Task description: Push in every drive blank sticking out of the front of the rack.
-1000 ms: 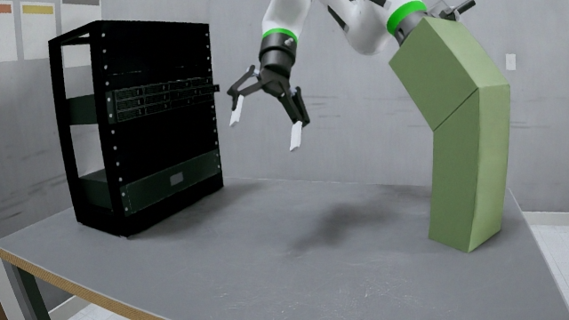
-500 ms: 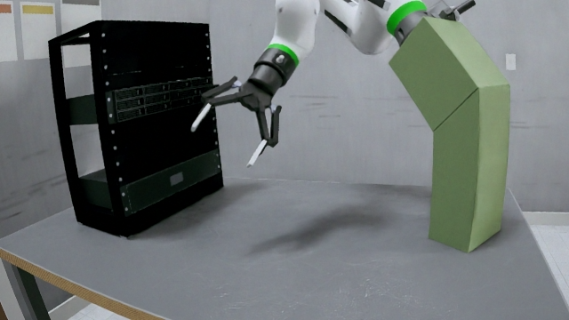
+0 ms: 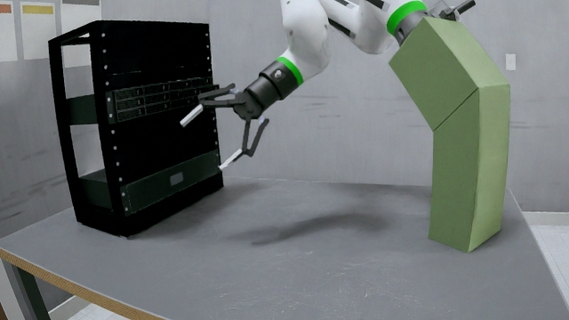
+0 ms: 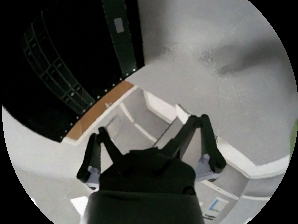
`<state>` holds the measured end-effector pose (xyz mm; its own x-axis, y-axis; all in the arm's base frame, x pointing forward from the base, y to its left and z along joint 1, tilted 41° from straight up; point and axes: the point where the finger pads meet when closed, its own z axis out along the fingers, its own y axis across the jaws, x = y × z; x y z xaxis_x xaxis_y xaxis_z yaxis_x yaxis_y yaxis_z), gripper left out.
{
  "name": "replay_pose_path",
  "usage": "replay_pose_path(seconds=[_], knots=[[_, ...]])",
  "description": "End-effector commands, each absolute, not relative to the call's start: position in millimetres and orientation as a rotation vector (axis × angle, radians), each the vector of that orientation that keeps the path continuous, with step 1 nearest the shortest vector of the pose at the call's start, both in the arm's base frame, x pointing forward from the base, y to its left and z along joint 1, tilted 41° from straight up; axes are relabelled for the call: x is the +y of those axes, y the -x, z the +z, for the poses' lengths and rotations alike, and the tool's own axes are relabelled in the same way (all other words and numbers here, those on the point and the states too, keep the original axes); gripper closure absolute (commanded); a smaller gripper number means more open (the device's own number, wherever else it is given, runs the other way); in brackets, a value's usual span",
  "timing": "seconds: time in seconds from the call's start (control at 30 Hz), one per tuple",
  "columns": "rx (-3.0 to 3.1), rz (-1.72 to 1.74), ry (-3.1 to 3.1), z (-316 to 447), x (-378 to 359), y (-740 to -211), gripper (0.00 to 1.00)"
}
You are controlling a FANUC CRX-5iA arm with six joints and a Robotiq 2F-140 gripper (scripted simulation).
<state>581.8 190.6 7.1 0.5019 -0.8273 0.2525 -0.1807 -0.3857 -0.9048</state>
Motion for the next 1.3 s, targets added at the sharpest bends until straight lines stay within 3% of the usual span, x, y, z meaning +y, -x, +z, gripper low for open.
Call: replay_pose_path(seconds=[0.0,0.47,1.27], knots=[[0.843,-1.038,1.697,33.6,164.7,-601.0,0.0],[0.815,-1.334,1.396,104.0,87.6,-604.0,0.0],[0.656,-1.704,1.05,195.3,6.6,-537.2,0.0]])
